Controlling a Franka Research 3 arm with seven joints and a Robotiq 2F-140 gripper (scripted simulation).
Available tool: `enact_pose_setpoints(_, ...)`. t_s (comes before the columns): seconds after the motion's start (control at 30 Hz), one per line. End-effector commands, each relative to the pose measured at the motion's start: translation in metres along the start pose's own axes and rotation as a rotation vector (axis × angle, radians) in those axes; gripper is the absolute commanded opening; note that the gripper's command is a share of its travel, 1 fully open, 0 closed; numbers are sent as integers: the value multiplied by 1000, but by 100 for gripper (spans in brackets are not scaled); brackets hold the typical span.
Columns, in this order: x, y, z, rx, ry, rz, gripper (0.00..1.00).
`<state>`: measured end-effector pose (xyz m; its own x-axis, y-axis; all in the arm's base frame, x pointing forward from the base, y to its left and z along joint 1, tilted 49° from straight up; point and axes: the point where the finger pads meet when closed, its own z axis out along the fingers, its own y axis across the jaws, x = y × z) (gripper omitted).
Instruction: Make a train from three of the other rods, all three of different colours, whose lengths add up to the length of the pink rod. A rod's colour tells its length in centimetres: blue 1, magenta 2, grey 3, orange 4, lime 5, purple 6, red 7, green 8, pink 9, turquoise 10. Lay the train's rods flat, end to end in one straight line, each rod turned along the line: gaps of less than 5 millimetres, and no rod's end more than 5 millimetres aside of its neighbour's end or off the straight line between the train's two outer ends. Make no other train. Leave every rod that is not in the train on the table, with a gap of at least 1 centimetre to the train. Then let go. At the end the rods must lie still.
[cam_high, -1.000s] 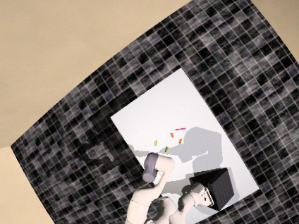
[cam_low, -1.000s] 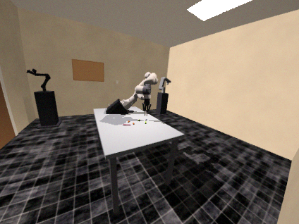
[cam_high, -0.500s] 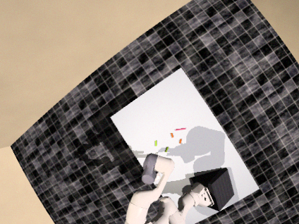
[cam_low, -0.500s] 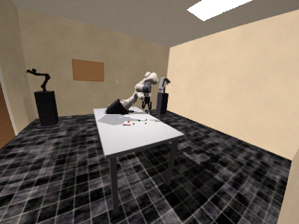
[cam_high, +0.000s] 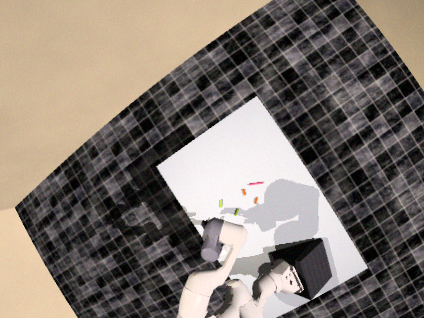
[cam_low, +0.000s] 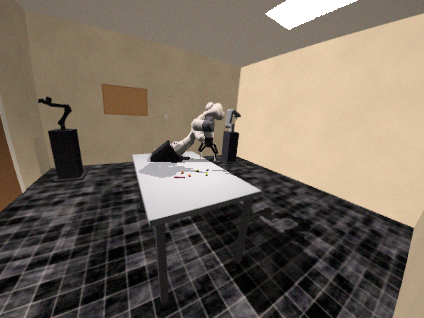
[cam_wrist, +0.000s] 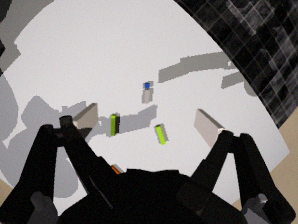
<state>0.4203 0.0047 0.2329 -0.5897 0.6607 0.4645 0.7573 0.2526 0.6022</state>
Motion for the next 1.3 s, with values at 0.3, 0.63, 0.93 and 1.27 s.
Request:
enact_pose_setpoints(0.3,-74,34,17,4,1,-312,100)
enact_pose_setpoints(0.63,-89,40,22,2,1,-377,15)
enact_pose_setpoints(0.93,-89,40,22,2,1,-377,15)
enact_pose_setpoints(1.27,-89,40,22,2,1,-377,15)
